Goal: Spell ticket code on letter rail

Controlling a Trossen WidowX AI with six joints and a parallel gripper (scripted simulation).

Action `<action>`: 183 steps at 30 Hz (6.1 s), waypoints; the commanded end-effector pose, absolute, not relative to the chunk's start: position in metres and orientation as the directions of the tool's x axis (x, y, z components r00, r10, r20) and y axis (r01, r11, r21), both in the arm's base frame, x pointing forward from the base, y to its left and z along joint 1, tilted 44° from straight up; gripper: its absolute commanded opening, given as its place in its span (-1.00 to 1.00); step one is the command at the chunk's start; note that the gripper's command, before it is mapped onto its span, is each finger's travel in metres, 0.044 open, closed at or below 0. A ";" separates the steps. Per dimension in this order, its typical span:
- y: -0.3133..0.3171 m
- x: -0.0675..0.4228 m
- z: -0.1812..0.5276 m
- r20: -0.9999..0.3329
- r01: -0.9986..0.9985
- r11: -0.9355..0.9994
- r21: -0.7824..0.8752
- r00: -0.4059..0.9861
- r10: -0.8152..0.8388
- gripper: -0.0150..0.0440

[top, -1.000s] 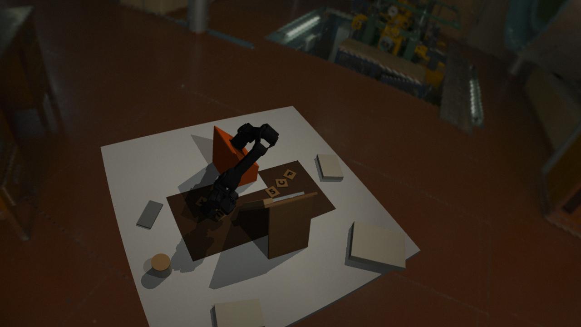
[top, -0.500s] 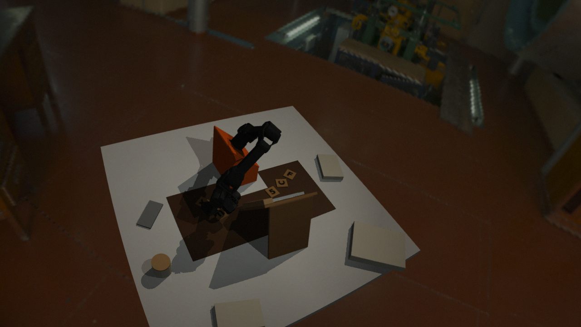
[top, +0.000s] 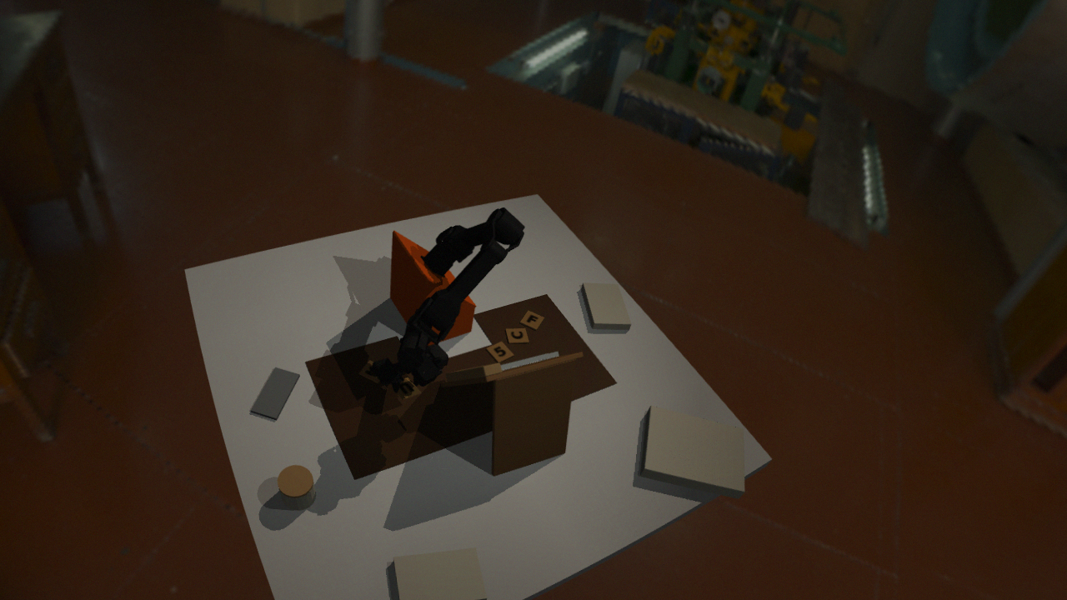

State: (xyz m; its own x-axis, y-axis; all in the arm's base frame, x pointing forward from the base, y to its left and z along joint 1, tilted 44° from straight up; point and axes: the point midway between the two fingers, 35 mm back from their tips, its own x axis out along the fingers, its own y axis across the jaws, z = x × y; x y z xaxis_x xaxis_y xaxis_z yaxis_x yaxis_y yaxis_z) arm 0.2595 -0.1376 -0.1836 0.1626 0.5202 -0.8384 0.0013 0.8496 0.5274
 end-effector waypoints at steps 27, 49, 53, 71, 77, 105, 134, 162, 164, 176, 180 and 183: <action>-0.192 0.284 -0.117 -0.931 0.280 0.904 0.322 0.268 0.248 -0.49; -0.209 0.310 -0.056 -0.931 0.500 0.829 0.250 0.360 0.064 -0.49; -0.210 0.315 -0.044 -0.925 0.535 0.808 0.247 0.380 0.031 -0.49; -0.211 0.335 0.019 -0.866 0.677 0.678 0.286 0.485 -0.119 -0.49; -0.203 0.342 0.038 -0.841 0.693 0.648 0.316 0.521 -0.147 -0.49; -0.065 0.387 0.128 -0.679 0.508 0.723 0.469 0.731 -0.073 -0.49; 0.099 0.351 0.193 -0.497 0.222 0.692 0.687 0.838 0.225 -0.49; 0.114 0.391 0.171 -0.491 0.214 0.688 0.694 0.839 0.234 -0.49; 0.114 0.391 0.171 -0.491 0.214 0.688 0.694 0.839 0.234 -0.49; 0.111 0.388 0.168 -0.491 0.214 0.688 0.693 0.839 0.234 -0.49; 0.110 0.388 0.166 -0.491 0.214 0.688 0.693 0.839 0.234 -0.49; 0.109 0.387 0.165 -0.491 0.214 0.688 0.693 0.839 0.234 -0.49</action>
